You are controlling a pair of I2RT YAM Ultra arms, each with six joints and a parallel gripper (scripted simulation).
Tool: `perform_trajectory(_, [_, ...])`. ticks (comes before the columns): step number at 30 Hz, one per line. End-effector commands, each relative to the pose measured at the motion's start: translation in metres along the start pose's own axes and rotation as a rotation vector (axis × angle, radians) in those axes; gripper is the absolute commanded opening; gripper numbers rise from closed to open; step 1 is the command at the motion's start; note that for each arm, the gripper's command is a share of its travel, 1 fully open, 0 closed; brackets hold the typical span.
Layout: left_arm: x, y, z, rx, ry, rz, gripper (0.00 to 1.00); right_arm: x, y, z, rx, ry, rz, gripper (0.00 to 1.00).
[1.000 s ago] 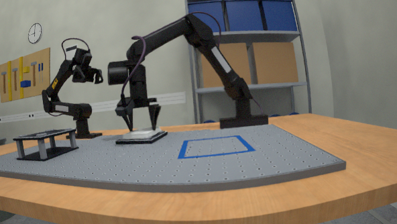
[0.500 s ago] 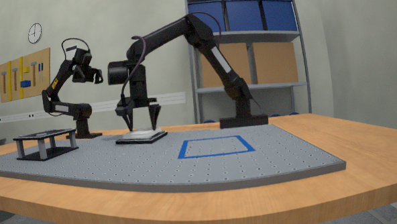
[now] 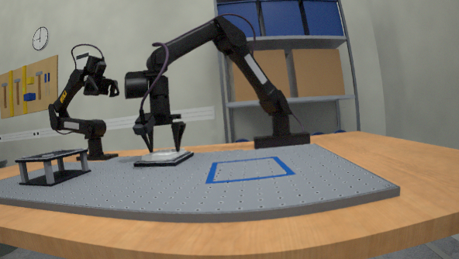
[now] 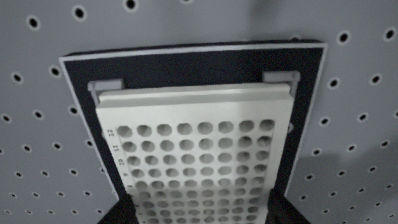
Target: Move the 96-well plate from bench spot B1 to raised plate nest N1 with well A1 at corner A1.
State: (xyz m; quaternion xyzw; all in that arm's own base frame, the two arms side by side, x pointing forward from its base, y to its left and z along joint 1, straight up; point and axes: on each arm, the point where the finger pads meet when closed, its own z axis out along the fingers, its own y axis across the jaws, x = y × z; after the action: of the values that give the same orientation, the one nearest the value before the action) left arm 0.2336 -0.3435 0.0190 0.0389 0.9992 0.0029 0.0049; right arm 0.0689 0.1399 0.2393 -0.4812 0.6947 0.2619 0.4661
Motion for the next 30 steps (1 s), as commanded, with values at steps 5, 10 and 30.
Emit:
perform_trajectory(5, [-0.002,-0.003,0.010,0.024,-0.016,0.000,0.77,0.008,0.000,0.000,-0.005,0.017,-0.004,1.00])
perform_trajectory(10, [0.001,0.000,0.016,0.012,-0.003,0.001,0.77,0.008,0.000,0.000,-0.005,0.017,-0.004,1.00])
perform_trajectory(30, [-0.002,-0.002,-0.006,0.013,-0.006,0.001,0.77,0.008,0.000,0.000,-0.005,0.017,-0.004,1.00])
